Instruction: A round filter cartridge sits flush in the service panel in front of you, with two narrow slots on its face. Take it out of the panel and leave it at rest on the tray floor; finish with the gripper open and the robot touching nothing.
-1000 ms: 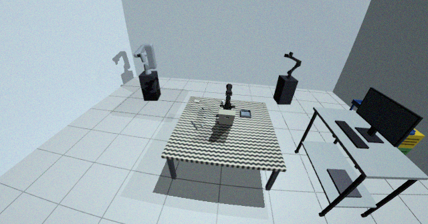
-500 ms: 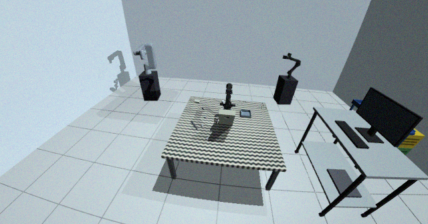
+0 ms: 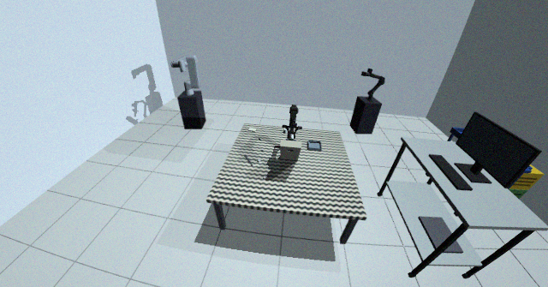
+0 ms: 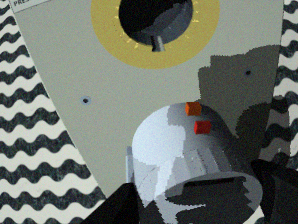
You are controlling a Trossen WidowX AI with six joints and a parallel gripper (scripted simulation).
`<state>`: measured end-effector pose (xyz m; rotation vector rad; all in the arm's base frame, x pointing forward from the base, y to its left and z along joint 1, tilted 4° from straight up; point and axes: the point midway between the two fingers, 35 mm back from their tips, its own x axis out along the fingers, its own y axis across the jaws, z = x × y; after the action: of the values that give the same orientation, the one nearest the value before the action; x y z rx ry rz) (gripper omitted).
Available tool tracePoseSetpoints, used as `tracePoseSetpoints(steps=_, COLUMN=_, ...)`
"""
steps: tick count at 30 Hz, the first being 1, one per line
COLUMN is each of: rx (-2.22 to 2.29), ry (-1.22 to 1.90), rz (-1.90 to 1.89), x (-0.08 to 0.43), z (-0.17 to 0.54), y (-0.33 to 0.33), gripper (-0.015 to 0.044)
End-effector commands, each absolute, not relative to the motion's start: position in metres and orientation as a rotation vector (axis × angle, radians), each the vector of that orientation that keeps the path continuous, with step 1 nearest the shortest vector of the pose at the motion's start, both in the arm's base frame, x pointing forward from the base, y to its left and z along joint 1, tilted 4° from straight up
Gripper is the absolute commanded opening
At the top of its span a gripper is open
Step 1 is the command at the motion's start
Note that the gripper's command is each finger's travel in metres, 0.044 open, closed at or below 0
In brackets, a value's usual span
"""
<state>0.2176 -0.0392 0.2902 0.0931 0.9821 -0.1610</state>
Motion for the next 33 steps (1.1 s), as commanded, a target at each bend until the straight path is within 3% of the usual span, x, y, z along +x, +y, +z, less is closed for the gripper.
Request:
tracePoseSetpoints(steps=1, rx=0.090, ry=0.964, rz=-0.158, x=0.211, z=0.303, y=-0.037, gripper=0.0000)
tracePoseSetpoints(steps=33, rx=0.097, ry=0.969, rz=-0.155, x=0.232, z=0.291, y=0.042, gripper=0.0000)
